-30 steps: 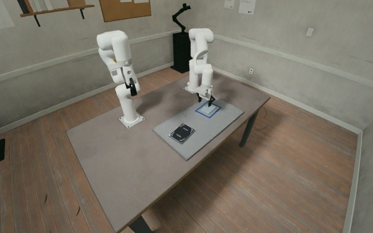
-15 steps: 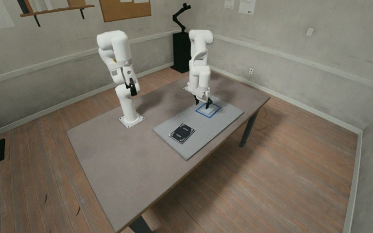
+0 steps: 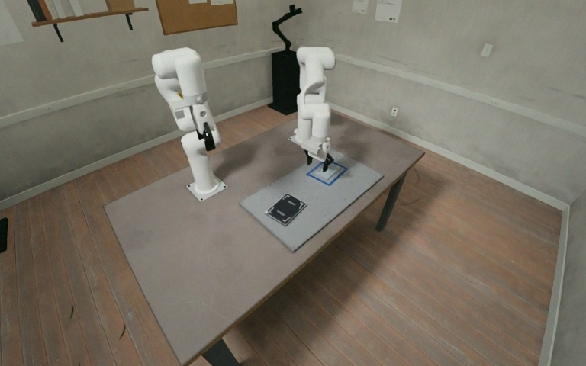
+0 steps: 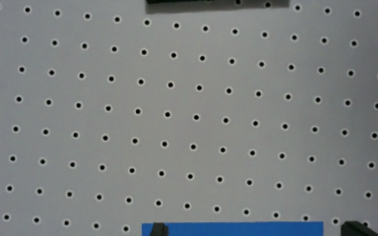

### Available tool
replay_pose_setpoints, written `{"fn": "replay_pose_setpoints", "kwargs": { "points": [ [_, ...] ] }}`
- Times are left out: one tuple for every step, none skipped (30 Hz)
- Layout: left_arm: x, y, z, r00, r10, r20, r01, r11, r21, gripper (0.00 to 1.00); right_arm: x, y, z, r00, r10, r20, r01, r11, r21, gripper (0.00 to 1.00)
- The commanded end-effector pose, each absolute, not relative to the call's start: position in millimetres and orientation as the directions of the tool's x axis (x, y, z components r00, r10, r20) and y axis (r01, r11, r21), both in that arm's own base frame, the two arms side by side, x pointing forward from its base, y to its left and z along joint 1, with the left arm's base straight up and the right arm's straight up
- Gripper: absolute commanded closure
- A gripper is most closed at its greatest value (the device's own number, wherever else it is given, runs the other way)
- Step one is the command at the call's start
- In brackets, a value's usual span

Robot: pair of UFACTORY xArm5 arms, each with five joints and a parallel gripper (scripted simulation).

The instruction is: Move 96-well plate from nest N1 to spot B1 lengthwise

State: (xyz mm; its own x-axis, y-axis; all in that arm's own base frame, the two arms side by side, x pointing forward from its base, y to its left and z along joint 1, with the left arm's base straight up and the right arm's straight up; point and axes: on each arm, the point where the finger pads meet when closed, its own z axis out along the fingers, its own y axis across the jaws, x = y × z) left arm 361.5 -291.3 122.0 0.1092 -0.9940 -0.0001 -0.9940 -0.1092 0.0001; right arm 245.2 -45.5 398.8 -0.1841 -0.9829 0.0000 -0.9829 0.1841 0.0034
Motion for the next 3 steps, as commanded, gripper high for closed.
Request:
{"fn": "replay_pose_setpoints", "kwargs": {
  "points": [
    [362.6, -292.2, 123.7, 0.109, -0.994, 0.003, -0.994, -0.109, -0.003, 0.00, 245.6, -45.5, 399.9, -0.184, -0.983, 0.000, -0.983, 0.184, 0.000, 0.00],
    [362.6, -292.2, 123.7, 0.109, -0.994, 0.003, -0.994, -0.109, -0.003, 0.00, 245.6, -45.5, 399.9, -0.184, -0.983, 0.000, -0.983, 0.184, 0.000, 0.00],
    [362.6, -292.2, 123.7, 0.109, -0.994, 0.003, -0.994, -0.109, -0.003, 0.00, 245.6, -45.5, 399.9, -0.184, -0.983, 0.000, -0.983, 0.184, 0.000, 0.00]
  ]
}}
